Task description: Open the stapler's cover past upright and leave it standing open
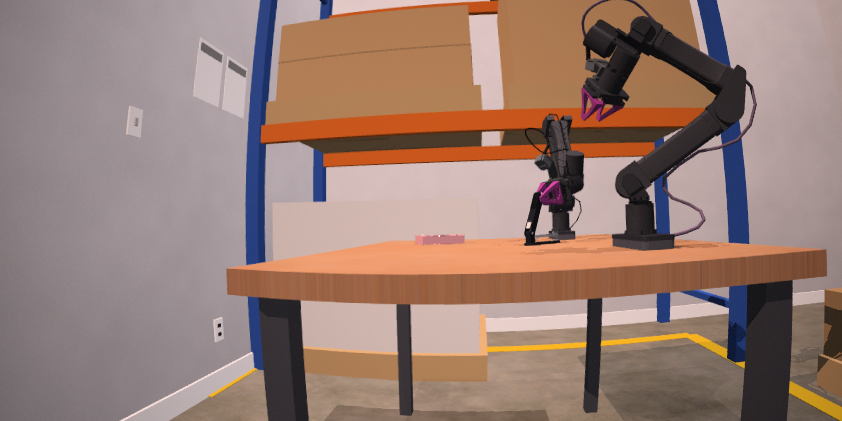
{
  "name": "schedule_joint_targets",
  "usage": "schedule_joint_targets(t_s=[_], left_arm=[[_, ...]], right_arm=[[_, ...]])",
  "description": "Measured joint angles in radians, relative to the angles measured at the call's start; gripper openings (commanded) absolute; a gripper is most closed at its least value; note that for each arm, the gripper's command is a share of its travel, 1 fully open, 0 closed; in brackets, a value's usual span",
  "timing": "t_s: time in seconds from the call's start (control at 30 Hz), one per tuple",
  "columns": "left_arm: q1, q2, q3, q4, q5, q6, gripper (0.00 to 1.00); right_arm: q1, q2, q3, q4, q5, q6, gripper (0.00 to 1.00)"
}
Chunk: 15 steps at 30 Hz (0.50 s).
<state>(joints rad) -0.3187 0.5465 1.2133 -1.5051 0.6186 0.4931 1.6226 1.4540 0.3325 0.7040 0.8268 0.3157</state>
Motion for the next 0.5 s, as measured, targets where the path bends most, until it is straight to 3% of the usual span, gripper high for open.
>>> schedule_joint_targets(t_s=[0.5], left_arm=[[0.0,0.0,0.0,0.0,0.0,0.0,0.55]], right_arm=[[-0.1,-0.069,0.192,-0.439,-0.142,0.082,0.17]])
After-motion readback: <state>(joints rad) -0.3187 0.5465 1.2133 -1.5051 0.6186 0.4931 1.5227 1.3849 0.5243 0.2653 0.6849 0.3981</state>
